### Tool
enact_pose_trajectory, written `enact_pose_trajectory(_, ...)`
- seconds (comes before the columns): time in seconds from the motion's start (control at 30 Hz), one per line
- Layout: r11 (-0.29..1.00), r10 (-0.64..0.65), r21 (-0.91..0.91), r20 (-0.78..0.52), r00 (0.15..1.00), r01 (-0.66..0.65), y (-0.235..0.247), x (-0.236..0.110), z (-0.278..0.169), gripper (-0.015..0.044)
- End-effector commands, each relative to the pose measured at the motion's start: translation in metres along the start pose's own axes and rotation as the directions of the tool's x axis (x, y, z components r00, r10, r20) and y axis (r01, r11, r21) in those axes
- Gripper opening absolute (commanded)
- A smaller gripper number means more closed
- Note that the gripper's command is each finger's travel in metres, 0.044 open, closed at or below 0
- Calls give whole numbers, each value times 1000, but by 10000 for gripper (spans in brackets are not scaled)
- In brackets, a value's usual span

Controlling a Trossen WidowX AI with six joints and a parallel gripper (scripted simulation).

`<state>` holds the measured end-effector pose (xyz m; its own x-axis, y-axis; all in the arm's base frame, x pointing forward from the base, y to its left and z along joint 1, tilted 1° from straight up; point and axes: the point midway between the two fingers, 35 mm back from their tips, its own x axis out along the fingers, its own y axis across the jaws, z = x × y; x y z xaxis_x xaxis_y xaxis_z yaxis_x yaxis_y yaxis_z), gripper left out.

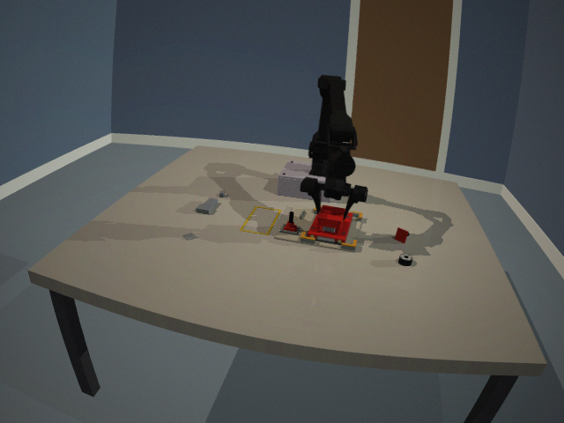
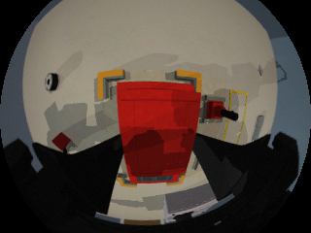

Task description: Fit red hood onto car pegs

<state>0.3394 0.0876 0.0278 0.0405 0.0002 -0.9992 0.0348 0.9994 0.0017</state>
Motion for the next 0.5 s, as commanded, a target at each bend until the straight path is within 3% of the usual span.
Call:
enact_pose_trajectory(0.0, 1000, -5, 1, 2, 1000, 5, -1, 3, 0, 0)
enact_pose_trajectory(0.47, 1000, -5, 1, 2, 1000, 5, -1, 10, 1, 0)
